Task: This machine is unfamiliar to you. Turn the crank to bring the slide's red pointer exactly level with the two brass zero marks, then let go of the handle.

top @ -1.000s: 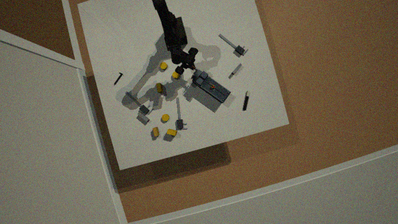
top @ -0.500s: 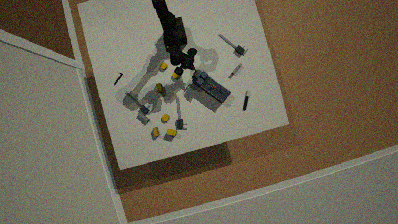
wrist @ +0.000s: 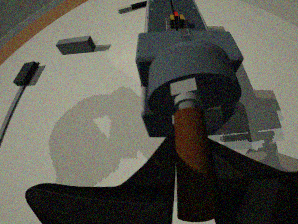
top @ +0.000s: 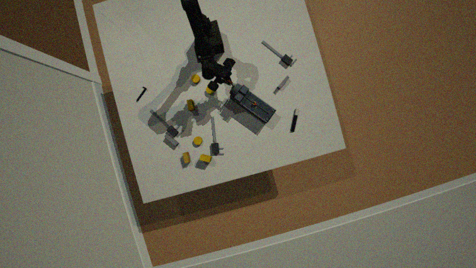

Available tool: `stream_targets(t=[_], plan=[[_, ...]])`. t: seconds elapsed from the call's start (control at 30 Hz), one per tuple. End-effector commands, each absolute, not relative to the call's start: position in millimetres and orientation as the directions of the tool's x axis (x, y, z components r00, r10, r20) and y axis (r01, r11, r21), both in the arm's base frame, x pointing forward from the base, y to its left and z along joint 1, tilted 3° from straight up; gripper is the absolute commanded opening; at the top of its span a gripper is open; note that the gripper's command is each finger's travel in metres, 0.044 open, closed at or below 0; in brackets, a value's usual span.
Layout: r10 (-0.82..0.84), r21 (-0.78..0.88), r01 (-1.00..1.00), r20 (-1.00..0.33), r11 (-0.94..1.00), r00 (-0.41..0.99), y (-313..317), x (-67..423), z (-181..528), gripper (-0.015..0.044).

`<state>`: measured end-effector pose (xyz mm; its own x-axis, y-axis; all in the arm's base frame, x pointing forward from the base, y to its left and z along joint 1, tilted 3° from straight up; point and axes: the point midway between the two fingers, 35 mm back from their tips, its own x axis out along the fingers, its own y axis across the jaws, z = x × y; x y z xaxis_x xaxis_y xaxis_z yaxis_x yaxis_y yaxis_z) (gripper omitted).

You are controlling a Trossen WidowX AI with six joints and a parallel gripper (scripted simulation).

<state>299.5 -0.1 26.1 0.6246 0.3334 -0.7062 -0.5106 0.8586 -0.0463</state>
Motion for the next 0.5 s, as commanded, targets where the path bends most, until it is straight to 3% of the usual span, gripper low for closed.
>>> stream_targets(t=[0.0, 0.47], plan=[[0.322, -0.058, -0.500, -0.700, 0.864, 0.638, -7.7, 303.6, 30.0, 0.0000], [0.322, -0.058, -0.500, -0.700, 0.864, 0.638, -11.5, 305.7, 29.5, 0.0000]])
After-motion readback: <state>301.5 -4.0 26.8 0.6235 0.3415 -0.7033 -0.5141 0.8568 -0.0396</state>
